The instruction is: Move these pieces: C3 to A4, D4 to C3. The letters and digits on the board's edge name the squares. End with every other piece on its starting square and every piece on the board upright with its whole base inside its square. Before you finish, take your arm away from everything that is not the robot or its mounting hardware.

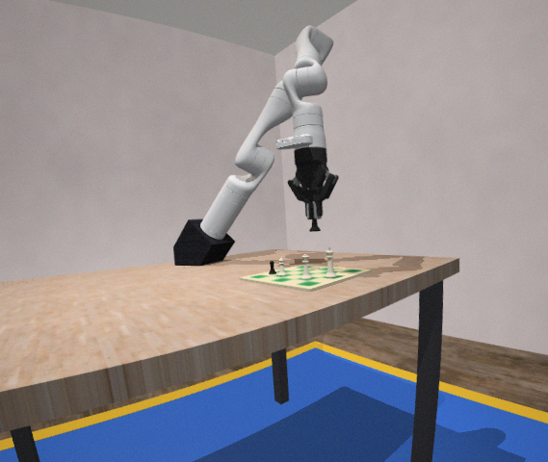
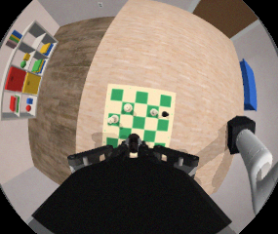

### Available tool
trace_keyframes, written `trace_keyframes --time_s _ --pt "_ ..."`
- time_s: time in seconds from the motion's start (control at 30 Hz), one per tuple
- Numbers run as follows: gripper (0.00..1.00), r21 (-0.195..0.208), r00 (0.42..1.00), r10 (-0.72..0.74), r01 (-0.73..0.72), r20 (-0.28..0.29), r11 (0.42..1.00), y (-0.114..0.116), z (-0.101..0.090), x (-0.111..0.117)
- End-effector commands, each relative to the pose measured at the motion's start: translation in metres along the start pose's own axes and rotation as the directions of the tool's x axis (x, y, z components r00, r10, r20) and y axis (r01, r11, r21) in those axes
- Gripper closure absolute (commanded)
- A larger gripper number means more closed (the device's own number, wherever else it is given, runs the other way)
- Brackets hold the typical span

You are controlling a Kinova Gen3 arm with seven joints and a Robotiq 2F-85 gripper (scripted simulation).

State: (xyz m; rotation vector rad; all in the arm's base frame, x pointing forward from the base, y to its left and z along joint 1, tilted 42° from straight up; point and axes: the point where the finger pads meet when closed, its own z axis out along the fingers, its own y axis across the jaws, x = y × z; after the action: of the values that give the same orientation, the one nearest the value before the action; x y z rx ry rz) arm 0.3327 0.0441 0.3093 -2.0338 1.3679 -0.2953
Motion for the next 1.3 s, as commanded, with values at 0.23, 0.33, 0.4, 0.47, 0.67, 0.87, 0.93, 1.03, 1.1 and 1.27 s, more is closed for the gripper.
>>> trace_keyframes --time_s 0.23,0.33,0.4,0.47,0.67,0.87,0.93,1.03,1.1,1.27 --pt "1.00 0.013 0.998 0.067 -0.067 -0.002 0.998 -0.022 -0.003 -0.031" --pt "1.00 0.014 0.996 0.092 -0.092 -0.002 0.996 -0.026 -0.003 -0.040" --pt "1.00 0.014 0.995 0.103 -0.103 -0.003 0.995 -0.028 -0.003 -0.044" --pt "1.00 0.014 0.994 0.110 -0.110 -0.003 0.994 -0.030 -0.003 -0.046" --pt "1.00 0.014 0.994 0.113 -0.113 -0.003 0.994 -0.030 -0.003 -0.047" --pt "1.00 0.014 0.994 0.113 -0.113 -0.003 0.994 -0.030 -0.003 -0.047" --pt "1.00 0.014 0.994 0.113 -0.113 -0.003 0.994 -0.030 -0.003 -0.047" --pt "1.00 0.014 0.994 0.113 -0.113 -0.003 0.994 -0.030 -0.003 -0.047" --pt "1.00 0.014 0.994 0.113 -0.113 -0.003 0.994 -0.030 -0.003 -0.047" --pt "1.00 0.014 0.994 0.113 -0.113 -0.003 0.994 -0.030 0.000 -0.047"
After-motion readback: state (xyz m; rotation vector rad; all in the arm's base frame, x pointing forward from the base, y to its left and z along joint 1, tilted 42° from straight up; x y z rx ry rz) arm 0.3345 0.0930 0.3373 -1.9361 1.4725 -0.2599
